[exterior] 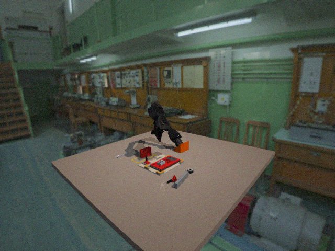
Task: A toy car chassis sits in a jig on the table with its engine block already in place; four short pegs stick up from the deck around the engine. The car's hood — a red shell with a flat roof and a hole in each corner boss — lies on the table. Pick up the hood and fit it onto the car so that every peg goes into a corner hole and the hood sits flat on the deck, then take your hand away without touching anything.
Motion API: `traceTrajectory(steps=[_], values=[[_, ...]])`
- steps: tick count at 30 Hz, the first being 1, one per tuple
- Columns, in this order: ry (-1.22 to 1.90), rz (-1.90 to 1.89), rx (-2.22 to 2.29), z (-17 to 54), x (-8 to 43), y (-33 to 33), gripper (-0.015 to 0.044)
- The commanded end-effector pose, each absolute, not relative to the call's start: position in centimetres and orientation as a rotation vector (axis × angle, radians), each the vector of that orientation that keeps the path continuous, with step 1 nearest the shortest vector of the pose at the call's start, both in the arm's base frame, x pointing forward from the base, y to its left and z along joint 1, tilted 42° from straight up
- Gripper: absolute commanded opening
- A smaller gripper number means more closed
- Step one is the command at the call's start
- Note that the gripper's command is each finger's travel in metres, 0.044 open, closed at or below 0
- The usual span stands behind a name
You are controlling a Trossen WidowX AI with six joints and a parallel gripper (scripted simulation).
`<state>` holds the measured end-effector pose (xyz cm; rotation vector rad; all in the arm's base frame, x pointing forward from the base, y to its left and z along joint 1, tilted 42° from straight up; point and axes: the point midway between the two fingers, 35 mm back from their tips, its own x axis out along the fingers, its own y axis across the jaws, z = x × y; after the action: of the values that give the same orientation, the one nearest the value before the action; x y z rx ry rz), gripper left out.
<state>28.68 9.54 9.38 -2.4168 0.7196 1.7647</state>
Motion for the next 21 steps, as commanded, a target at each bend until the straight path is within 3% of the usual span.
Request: traceTrajectory(steps=[1, 6, 21], values=[[0.933, 2.009, -2.446, 10.4, 29.4, 3.3, 0.0000], [1.112, 2.378, -2.350, 12.3, 29.0, -3.5, 0.0000], [1.117, 2.393, -2.344, 11.0, 28.9, -4.9, 0.0000]])
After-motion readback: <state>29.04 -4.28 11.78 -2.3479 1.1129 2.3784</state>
